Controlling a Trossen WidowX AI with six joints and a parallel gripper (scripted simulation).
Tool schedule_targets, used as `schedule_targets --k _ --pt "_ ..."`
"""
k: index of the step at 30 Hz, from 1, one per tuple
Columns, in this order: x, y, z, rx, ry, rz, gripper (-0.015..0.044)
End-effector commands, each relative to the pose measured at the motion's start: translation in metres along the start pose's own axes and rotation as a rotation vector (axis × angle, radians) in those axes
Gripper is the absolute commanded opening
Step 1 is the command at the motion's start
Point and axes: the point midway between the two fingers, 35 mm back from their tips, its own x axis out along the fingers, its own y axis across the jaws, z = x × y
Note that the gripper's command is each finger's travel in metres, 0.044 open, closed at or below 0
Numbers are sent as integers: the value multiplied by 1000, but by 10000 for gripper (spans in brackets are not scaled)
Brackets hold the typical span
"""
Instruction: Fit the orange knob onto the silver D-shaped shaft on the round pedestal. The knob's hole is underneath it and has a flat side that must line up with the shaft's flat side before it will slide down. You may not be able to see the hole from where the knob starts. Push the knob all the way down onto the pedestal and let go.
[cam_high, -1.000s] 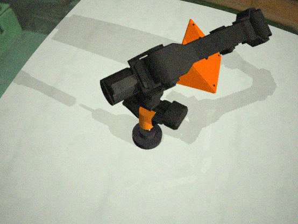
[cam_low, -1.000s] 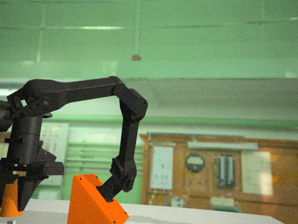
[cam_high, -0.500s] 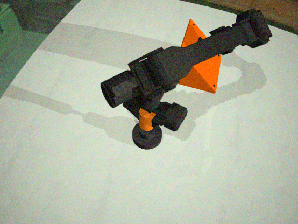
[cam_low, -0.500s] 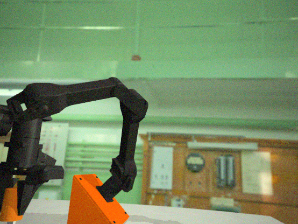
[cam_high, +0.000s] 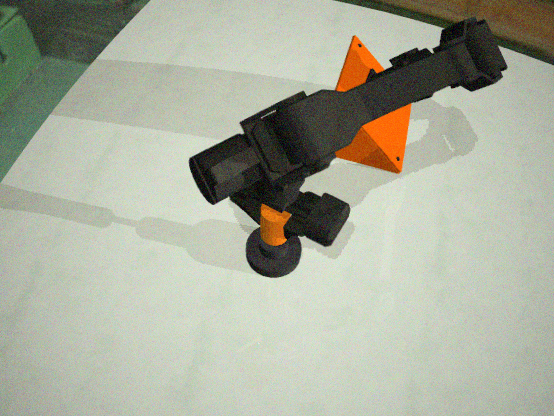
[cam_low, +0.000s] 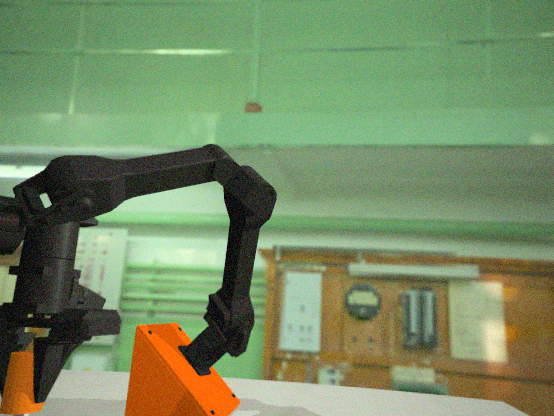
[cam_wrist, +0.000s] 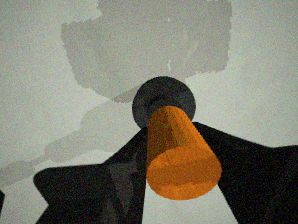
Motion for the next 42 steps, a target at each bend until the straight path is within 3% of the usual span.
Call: schedule_targets --k 1,42 --pt "0 -1 -1 1 7 -4 0" --pt "16 1 1 -38 5 1 0"
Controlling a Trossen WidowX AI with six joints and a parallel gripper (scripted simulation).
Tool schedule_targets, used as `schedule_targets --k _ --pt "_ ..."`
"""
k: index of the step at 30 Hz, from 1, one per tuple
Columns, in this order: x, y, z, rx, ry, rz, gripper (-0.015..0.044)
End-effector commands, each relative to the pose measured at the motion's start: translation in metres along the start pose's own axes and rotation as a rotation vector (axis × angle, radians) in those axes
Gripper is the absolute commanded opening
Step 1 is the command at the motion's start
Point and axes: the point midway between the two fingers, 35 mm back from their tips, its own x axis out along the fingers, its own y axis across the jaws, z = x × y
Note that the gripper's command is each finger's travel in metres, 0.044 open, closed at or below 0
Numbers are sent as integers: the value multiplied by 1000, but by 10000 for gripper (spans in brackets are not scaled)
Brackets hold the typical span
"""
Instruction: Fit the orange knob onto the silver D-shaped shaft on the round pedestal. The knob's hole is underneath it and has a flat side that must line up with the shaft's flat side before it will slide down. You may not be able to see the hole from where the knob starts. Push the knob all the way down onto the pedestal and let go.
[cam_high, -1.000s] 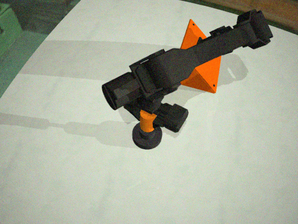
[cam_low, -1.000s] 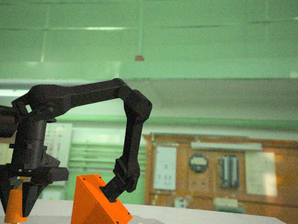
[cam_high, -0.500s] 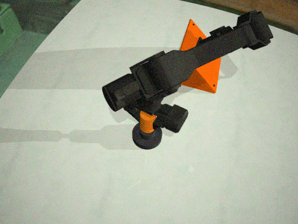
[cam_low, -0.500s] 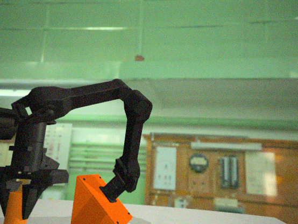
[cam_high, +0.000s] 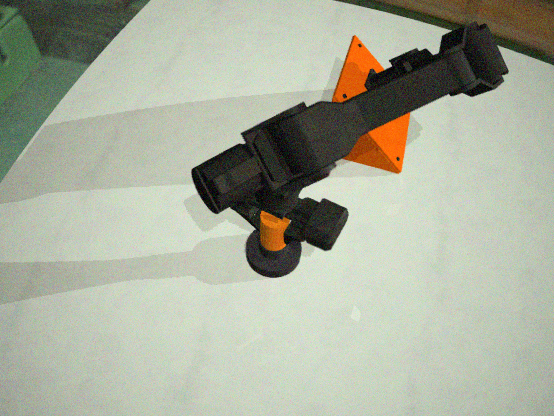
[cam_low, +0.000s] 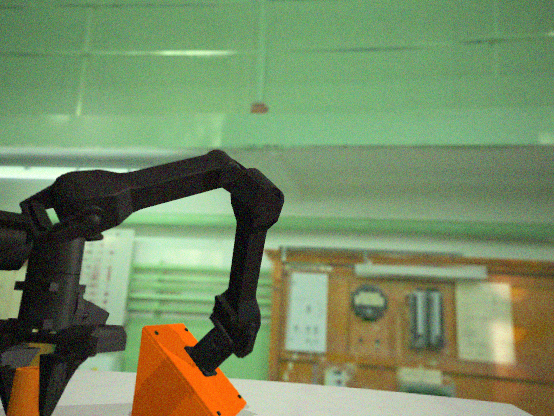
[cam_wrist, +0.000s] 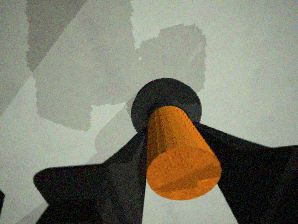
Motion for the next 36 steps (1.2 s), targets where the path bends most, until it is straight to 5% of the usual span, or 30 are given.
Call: schedule_targets --k 1,6,23,32,36 --pt "-1 0 0 1 0 0 0" --pt "-1 0 0 1 0 0 0" --pt "-1 0 0 1 0 0 440" --pt "-3 0 0 1 1 0 440" --pt "-48 2 -4 2 1 4 440"
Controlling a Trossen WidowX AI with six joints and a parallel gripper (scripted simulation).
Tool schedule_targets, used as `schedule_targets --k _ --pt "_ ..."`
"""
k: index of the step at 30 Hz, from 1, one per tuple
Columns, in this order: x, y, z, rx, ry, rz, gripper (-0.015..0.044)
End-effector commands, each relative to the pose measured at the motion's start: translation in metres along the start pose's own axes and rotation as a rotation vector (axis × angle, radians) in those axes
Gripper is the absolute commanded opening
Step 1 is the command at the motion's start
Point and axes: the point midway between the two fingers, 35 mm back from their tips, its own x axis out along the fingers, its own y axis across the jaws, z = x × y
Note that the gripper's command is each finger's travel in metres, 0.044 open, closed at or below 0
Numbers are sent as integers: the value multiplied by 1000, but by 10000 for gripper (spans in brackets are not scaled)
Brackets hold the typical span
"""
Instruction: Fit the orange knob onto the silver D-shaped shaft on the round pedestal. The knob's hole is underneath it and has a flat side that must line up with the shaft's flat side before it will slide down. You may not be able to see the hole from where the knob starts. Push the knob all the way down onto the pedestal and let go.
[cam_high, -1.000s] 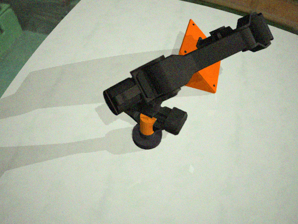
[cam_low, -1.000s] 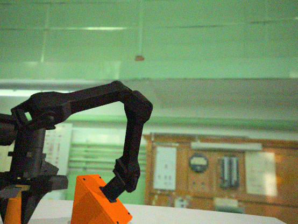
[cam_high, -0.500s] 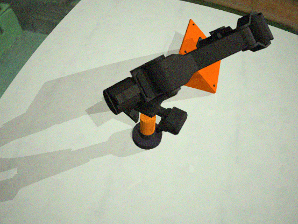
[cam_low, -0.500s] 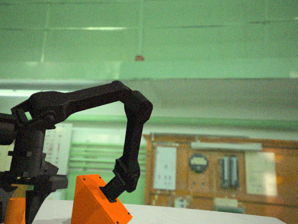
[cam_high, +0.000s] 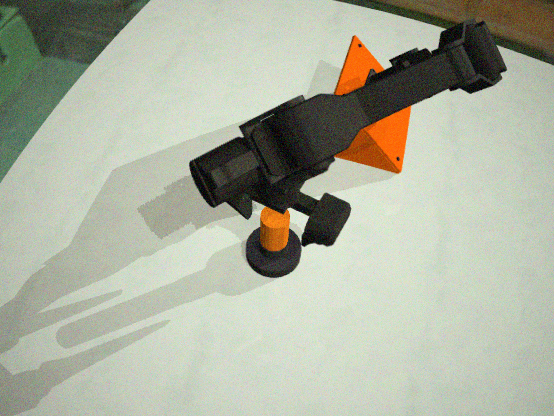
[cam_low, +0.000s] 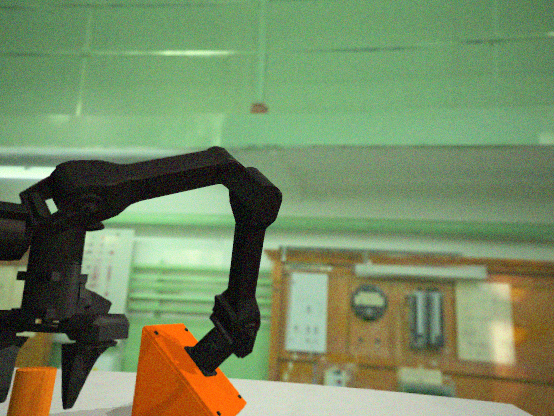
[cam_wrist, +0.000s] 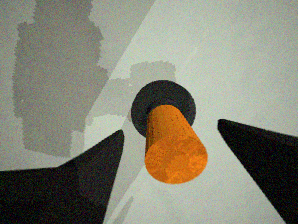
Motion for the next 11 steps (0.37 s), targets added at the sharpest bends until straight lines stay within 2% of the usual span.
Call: schedule_targets --k 1,4,11 --pt "-50 4 -4 -5 18 11 440" --pt "-81 3 0 -5 17 10 440" --pt "-84 2 -3 -5 17 10 440"
